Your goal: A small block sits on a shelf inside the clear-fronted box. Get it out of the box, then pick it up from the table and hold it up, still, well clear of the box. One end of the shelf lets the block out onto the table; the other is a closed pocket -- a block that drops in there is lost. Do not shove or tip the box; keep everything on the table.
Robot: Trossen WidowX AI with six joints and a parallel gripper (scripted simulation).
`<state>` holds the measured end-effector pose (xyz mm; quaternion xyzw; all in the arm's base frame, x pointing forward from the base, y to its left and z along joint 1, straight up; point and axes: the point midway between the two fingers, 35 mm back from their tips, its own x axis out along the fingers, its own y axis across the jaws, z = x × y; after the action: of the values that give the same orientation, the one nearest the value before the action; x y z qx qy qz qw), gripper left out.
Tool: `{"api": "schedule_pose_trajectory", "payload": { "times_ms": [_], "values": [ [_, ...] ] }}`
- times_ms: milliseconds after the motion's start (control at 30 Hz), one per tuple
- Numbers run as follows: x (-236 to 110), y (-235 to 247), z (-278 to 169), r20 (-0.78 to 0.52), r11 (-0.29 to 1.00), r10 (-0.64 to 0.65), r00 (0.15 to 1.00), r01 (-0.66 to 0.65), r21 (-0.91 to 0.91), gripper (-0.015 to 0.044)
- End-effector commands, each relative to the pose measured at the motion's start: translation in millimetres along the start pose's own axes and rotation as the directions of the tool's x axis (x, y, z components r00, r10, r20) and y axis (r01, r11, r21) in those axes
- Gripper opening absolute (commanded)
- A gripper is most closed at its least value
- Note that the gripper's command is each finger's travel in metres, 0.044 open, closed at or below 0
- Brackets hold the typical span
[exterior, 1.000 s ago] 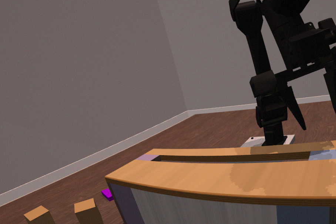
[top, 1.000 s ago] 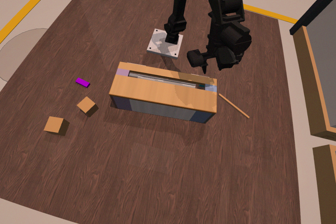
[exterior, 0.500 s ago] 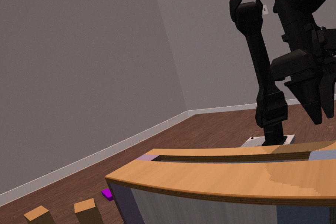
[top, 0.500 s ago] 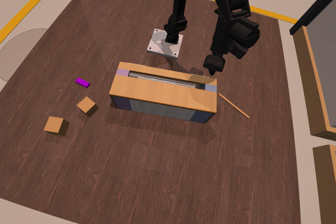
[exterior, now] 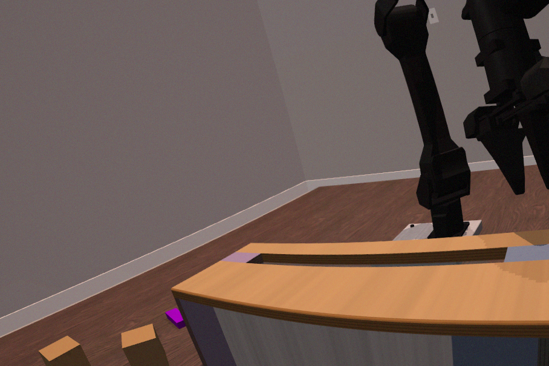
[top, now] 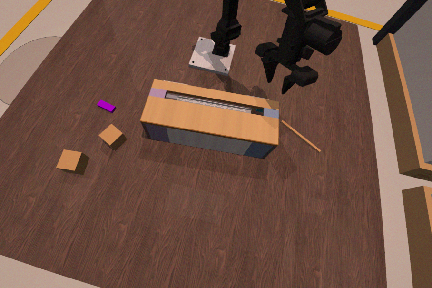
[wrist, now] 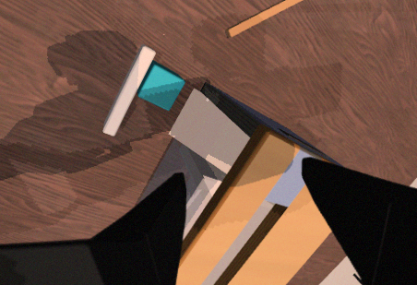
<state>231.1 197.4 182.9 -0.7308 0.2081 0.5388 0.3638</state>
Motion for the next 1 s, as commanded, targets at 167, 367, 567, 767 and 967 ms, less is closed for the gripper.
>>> {"api": "schedule_pose_trajectory", "payload": {
  "times_ms": [167,367,567,767,967],
  "values": [
    [-6,8,7,-0.099,0.6,-0.046,0.994,-0.052,-0.799,0.0285],
    [-6,8,7,-0.099,0.6,-0.046,0.994,-0.052,-0.799,0.0285],
    [-6,8,7,-0.099,0.6,-0.046,0.994,-0.052,-0.799,0.0285],
    [27,14,13,-0.099,0.6,-0.047,0.994,-0.051,-0.799,0.0285],
    [82,36,22,-0.099,0.599,-0.046,0.994,-0.052,-0.799,0.0285]
  ]
}}
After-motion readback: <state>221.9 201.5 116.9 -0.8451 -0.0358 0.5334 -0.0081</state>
